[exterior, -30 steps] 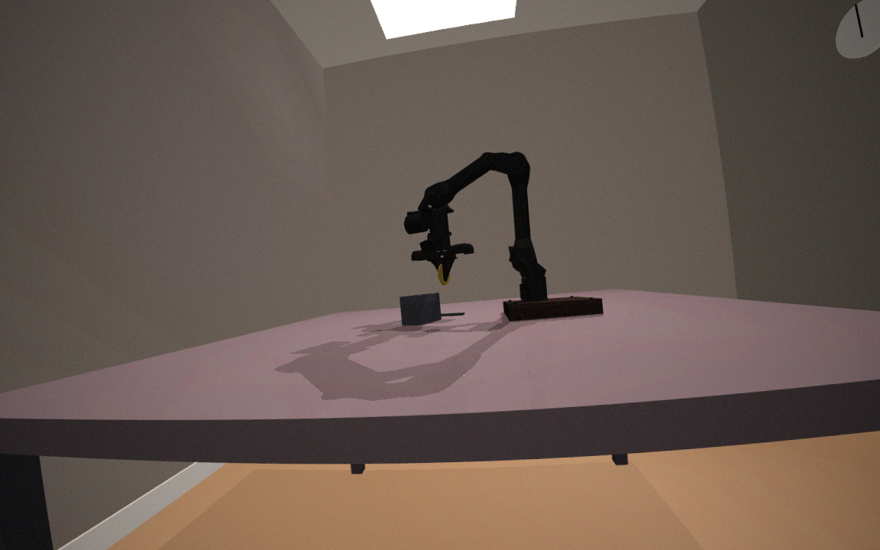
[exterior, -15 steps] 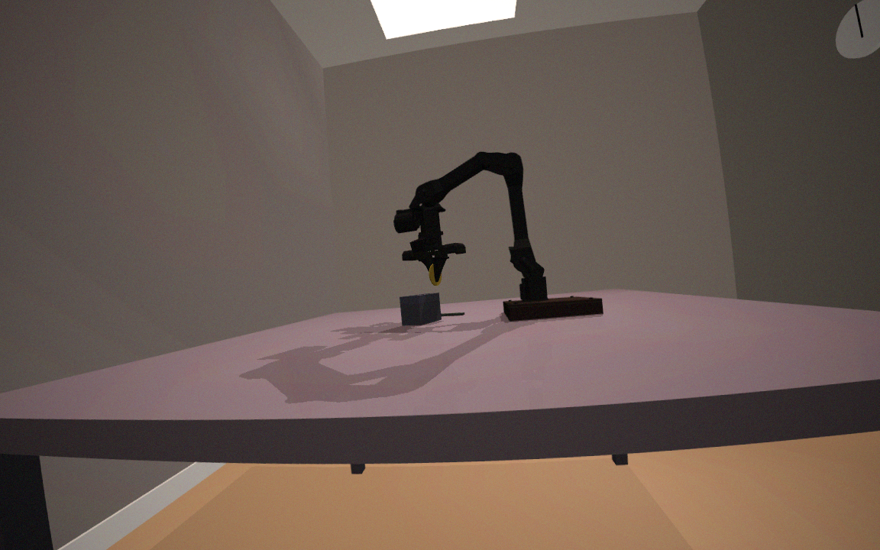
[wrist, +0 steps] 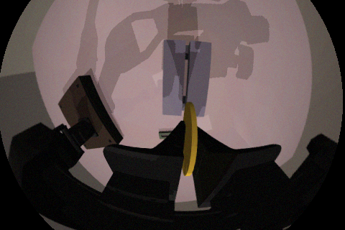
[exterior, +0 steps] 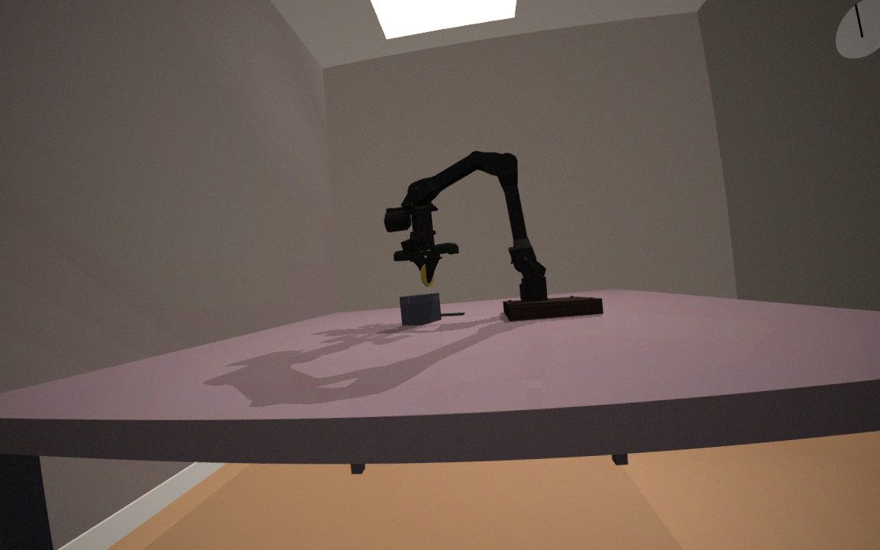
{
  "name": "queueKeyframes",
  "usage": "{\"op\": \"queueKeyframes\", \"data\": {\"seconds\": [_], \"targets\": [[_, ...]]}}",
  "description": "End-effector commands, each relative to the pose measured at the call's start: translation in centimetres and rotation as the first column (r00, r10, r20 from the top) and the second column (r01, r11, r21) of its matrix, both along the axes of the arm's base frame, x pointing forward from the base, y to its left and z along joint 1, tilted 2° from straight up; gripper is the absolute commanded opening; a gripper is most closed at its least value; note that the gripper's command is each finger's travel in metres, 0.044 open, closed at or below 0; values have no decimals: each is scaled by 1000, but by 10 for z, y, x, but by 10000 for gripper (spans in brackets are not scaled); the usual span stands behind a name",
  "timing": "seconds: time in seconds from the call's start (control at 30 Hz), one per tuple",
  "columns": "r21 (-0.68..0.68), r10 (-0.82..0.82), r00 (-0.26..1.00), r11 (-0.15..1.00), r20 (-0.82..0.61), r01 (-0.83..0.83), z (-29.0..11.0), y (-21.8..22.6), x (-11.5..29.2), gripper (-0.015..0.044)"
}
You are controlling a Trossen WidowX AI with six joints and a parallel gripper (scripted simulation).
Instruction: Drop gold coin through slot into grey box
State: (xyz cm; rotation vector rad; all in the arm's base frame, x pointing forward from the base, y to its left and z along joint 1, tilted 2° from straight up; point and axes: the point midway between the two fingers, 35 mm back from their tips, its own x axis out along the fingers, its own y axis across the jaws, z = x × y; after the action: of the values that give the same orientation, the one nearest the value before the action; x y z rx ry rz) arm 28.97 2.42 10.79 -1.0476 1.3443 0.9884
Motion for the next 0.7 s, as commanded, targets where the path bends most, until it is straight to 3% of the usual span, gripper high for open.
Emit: {"op": "queueKeyframes", "data": {"seconds": [0.0, 0.67], "targets": [[4, -3, 1000, 1000, 10, 3, 2, 9, 5, 0], [4, 3, 1000, 1000, 2, -3, -2, 41, 9, 0]]}}
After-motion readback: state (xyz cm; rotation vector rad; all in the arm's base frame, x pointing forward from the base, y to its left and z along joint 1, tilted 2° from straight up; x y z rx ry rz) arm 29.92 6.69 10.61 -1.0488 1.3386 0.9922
